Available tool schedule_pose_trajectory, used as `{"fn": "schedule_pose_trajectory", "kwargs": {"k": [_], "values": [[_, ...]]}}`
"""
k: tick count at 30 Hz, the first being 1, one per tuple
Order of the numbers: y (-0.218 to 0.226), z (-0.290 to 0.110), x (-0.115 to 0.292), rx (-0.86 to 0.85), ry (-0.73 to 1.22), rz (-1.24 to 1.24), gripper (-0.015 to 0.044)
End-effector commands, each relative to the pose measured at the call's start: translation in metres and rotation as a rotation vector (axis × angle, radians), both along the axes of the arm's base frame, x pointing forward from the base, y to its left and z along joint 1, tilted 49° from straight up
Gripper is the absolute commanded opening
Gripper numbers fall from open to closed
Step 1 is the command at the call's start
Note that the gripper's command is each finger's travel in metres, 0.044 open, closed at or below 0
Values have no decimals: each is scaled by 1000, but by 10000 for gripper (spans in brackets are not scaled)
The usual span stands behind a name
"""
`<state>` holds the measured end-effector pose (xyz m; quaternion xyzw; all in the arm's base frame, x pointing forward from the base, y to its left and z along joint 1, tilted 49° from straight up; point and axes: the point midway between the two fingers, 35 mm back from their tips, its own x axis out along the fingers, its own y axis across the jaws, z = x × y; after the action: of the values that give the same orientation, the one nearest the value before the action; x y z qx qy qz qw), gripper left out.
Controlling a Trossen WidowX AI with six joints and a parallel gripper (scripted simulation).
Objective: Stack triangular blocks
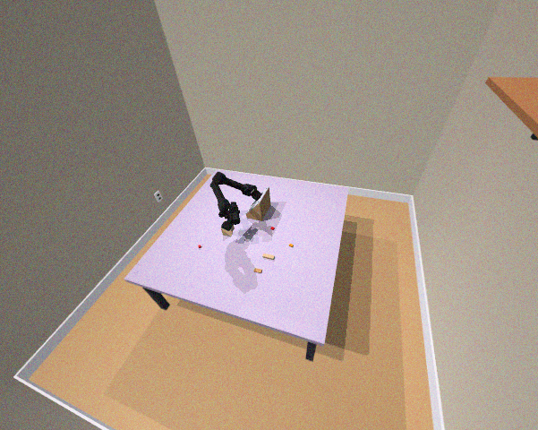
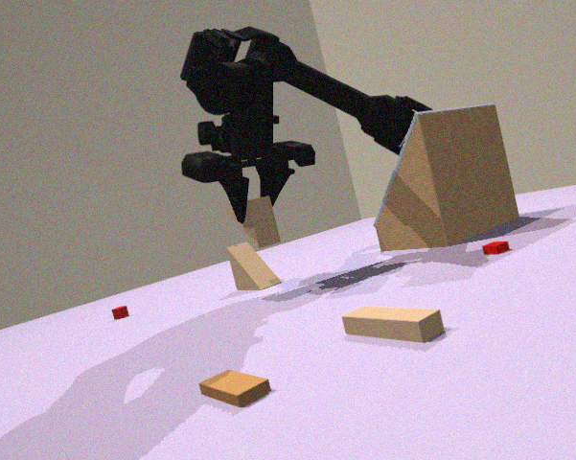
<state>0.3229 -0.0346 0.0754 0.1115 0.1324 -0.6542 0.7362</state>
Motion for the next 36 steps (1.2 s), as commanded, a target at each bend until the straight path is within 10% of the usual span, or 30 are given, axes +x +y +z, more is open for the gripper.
{"fn": "schedule_pose_trajectory", "kwargs": {"k": [1, 36], "values": [[-10, -3, -2, -15, 6, -3, 0], [-36, -15, 2, -21, 9, -1, 0]]}}
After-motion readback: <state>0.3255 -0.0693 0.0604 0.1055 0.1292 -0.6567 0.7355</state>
